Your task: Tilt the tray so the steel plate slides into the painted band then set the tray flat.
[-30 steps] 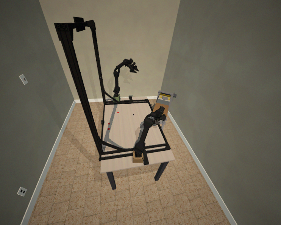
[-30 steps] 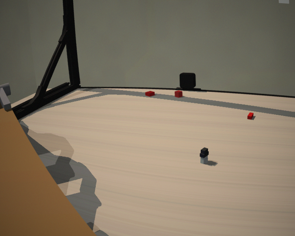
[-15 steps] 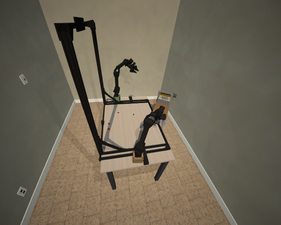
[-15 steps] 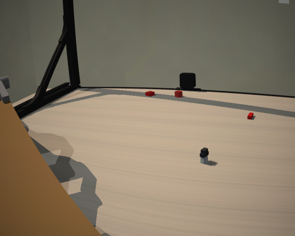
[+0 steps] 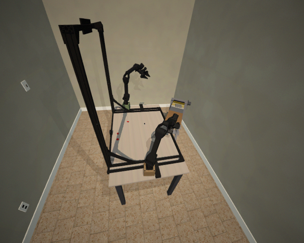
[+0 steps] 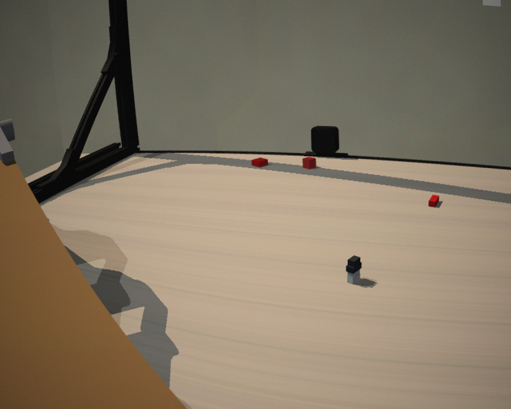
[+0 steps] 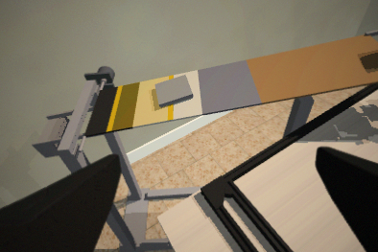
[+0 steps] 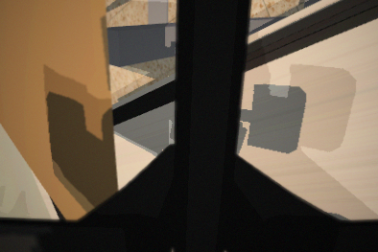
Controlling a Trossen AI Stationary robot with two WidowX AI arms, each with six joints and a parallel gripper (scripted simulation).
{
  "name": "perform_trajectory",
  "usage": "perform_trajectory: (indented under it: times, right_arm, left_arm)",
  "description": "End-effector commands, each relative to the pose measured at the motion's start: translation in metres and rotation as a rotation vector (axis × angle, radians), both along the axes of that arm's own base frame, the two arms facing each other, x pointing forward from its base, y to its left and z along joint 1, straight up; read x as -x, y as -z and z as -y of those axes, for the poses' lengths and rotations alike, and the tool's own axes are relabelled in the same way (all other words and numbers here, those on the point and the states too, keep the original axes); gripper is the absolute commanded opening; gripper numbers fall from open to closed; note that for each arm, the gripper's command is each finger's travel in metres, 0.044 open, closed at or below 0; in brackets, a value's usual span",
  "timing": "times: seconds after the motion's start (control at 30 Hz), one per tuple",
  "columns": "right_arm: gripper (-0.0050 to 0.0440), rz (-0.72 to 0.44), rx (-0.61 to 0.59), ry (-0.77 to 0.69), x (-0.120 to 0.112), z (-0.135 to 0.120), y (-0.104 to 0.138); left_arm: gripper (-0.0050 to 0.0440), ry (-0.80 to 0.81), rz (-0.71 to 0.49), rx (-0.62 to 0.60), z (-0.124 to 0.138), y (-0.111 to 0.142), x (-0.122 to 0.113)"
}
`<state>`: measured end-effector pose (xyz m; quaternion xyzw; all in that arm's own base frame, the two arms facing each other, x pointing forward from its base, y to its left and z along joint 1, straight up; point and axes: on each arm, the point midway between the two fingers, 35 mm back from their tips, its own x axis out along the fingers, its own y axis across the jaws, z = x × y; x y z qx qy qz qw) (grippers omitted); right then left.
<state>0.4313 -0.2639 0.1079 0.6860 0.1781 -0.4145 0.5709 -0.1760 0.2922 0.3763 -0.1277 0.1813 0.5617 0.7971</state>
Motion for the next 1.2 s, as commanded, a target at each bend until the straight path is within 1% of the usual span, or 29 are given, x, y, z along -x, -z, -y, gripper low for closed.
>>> perform_trajectory:
  times: [0.0,1.07,1.1,1.17]
  right_arm:
    - [0.0000,0.067,0.031,0.002,-0.008,0.004,-0.032]
    - [0.0000,0.117,0.051,0.002,-0.014,0.006,-0.060]
    - [0.0000,0.118,0.051,0.002,-0.014,0.006,-0.060]
    - [0.0000,0.122,0.053,0.002,-0.011,0.005,-0.047]
  left_arm:
    - [0.0440,0.000,0.000,0.000,0.000,0.000,0.000]
    - [0.0440,0.000,0.000,0.000,0.000,0.000,0.000]
    - [0.0440,0.000,0.000,0.000,0.000,0.000,0.000]
    - [0.0440,0.000,0.000,0.000,0.000,0.000,0.000]
